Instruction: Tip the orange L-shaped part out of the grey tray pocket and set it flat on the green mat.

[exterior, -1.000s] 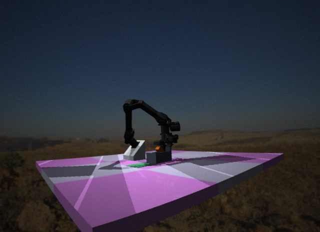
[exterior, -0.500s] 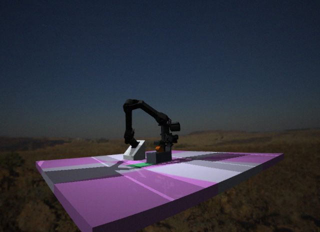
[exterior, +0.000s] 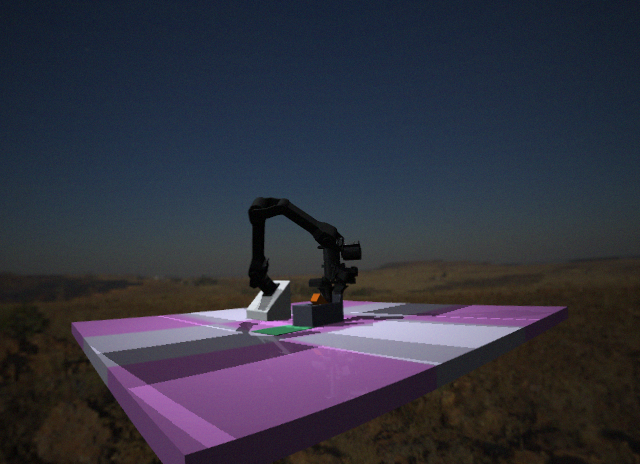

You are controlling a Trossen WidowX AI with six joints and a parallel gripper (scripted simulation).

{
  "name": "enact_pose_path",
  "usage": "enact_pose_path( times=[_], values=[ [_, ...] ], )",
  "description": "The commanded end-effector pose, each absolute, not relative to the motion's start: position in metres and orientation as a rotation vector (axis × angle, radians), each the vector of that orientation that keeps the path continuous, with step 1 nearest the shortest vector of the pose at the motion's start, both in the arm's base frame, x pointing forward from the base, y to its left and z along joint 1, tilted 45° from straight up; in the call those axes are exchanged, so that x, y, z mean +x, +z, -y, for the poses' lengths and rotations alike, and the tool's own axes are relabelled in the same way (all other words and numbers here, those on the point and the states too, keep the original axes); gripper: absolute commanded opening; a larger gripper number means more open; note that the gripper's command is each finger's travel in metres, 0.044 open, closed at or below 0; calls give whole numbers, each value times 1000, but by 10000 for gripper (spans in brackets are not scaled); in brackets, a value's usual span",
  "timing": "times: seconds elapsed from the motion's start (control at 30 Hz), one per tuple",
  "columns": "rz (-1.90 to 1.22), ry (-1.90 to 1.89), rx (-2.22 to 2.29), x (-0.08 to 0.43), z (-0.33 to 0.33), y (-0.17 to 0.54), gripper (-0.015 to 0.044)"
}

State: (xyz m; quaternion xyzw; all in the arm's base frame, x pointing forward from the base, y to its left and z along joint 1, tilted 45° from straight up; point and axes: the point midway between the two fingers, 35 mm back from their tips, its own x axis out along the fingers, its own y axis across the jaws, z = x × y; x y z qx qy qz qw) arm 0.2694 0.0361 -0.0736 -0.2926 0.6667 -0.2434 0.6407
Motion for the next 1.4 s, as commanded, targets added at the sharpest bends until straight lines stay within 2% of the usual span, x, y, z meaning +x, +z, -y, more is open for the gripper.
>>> enact_pose_path(
  times=[0.0,0.27,1.27,1.37],
  values=[
    [-1524,-558,-662,270,-45,-68,180],
    [-1525,-557,-661,271,-99,2,180],
    [-1513,-545,-663,273,-98,-1,180],
    [-1475,-619,-583,275,-95,2,259]
  ],
)
